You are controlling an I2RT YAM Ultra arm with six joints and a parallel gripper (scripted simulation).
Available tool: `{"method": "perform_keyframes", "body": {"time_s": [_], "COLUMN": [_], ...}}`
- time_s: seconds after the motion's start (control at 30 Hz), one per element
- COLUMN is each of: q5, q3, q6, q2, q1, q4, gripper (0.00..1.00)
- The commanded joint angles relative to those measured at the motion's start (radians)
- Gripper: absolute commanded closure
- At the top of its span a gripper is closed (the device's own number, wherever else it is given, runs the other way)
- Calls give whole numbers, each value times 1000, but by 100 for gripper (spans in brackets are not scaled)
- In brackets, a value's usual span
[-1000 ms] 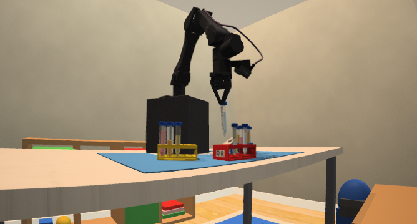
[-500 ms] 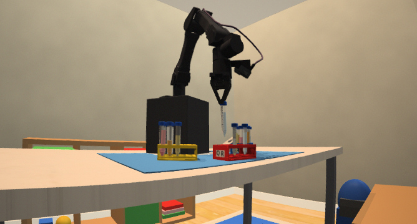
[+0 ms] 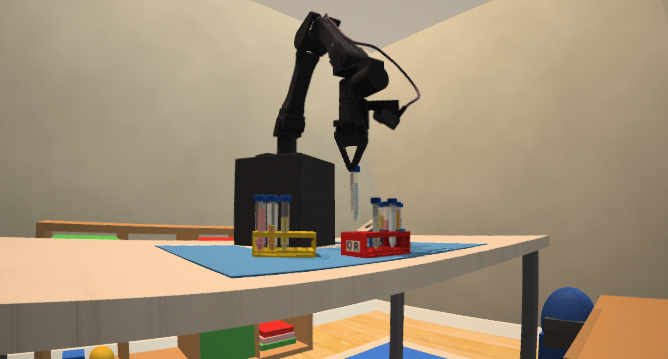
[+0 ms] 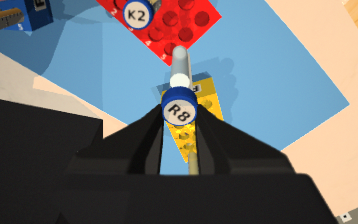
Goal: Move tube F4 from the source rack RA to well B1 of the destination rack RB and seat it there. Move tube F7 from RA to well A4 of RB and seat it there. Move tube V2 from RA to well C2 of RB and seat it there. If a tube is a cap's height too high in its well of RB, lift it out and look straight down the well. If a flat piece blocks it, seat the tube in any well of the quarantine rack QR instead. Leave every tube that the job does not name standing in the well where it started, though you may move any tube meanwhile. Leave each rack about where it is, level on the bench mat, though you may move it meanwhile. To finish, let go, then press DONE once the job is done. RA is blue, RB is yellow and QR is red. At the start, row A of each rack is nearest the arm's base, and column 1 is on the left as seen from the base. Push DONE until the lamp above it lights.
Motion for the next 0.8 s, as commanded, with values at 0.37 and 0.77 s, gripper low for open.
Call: {"method": "perform_keyframes", "body": {"time_s": [0.37,0.77], "q5": [-7,-7], "q3": [17,11], "q6": [8,8], "q2": [13,20], "q1": [15,15], "q4": [22,33], "gripper": [100,100]}}
